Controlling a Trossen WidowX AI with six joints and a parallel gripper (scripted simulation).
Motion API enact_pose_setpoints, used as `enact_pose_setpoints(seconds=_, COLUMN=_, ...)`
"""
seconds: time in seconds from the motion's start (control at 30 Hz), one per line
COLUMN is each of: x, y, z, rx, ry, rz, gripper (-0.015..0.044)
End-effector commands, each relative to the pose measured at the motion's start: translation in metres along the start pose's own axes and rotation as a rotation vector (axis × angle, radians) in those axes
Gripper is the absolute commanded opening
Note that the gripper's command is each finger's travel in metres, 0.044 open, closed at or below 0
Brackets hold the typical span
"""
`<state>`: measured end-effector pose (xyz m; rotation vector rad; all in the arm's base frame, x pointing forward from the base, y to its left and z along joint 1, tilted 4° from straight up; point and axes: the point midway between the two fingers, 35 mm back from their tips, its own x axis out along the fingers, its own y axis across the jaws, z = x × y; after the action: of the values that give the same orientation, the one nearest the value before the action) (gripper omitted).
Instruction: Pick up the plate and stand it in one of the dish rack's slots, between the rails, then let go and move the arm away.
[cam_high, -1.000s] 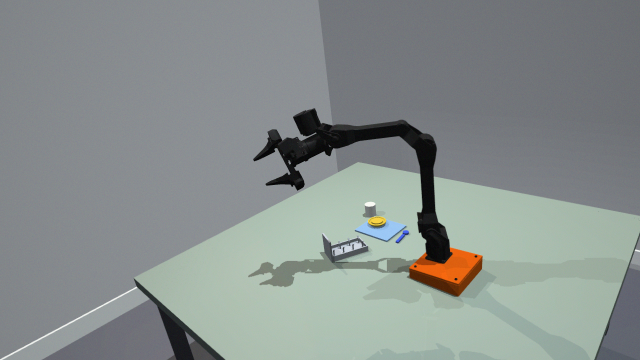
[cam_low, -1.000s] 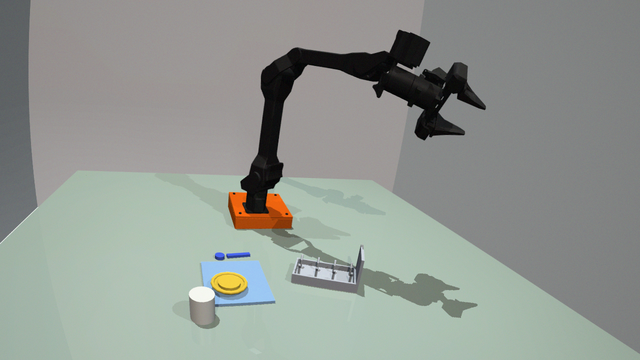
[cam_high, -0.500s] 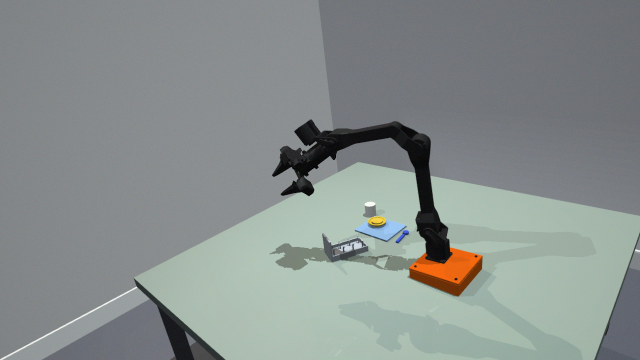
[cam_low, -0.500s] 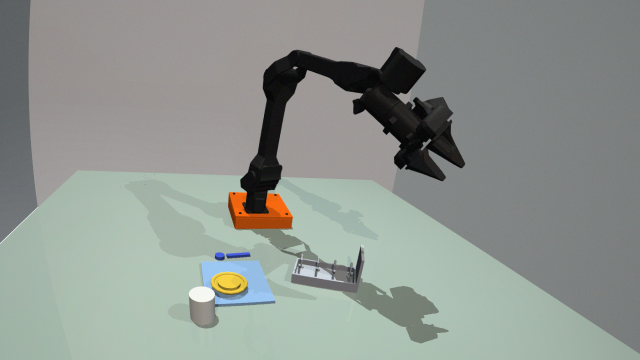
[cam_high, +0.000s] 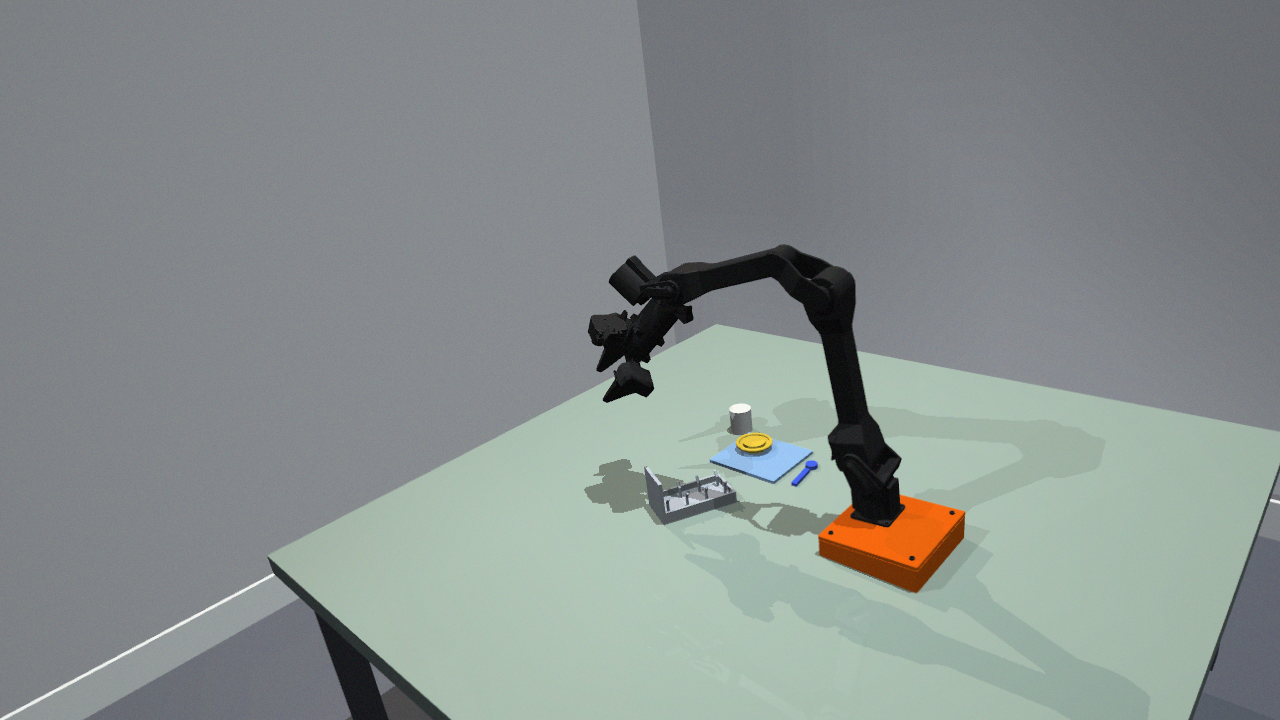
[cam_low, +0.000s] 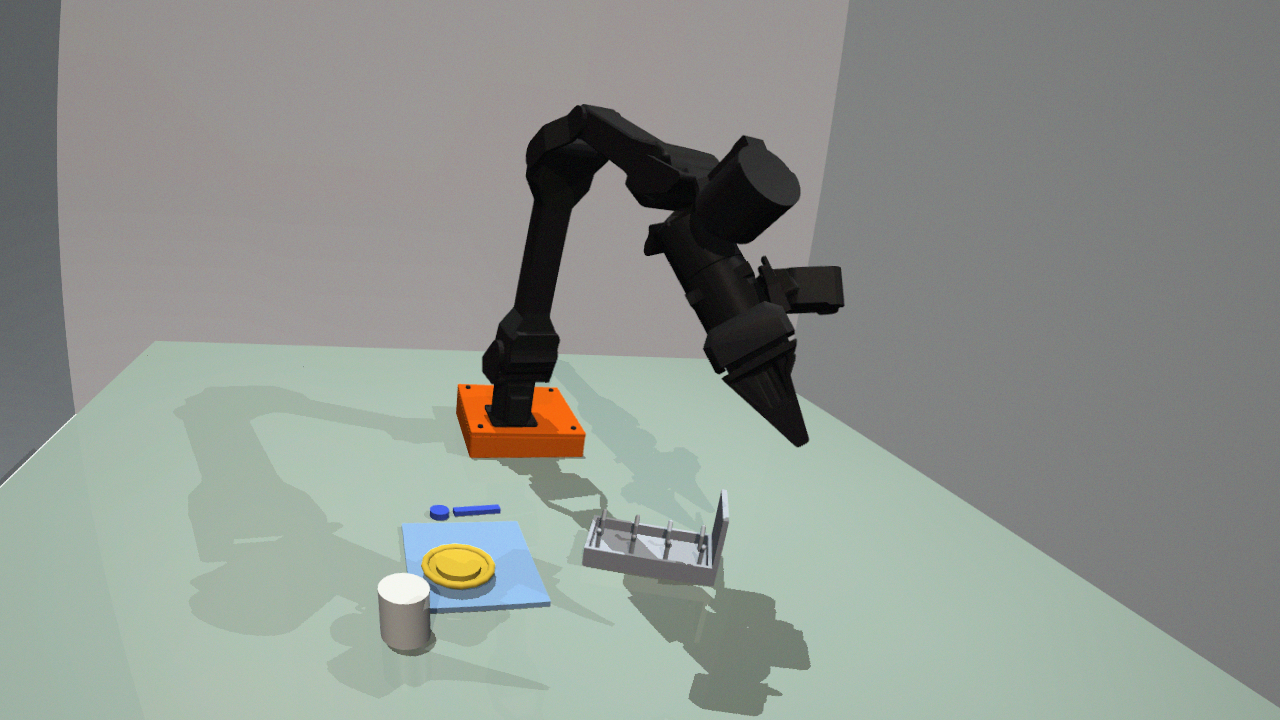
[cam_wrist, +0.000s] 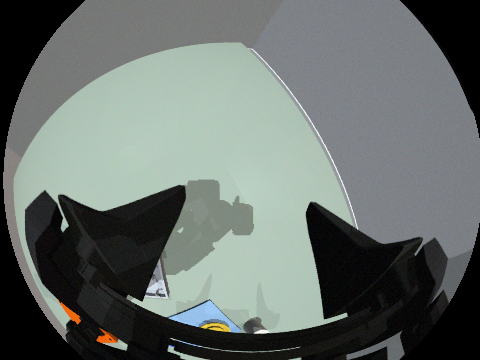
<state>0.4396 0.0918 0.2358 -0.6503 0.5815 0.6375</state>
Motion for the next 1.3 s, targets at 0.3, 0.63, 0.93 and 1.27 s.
enact_pose_setpoints(seconds=0.3, x=0.001, y=-0.024, z=-0.107, rx=0.311, ry=0.281, rz=-0.017, gripper=0.04)
enact_pose_setpoints(seconds=0.63, x=-0.016, y=-0.031, z=-0.187, rx=0.568, ry=0.49, rz=-0.045, gripper=0.04)
enact_pose_setpoints(seconds=0.93, x=-0.04, y=-0.021, z=-0.251, rx=0.797, ry=0.673, rz=-0.05, gripper=0.04)
enact_pose_setpoints(seconds=1.27, x=-0.058, y=-0.004, z=-0.287, rx=0.957, ry=0.8, rz=-0.045, gripper=0.04)
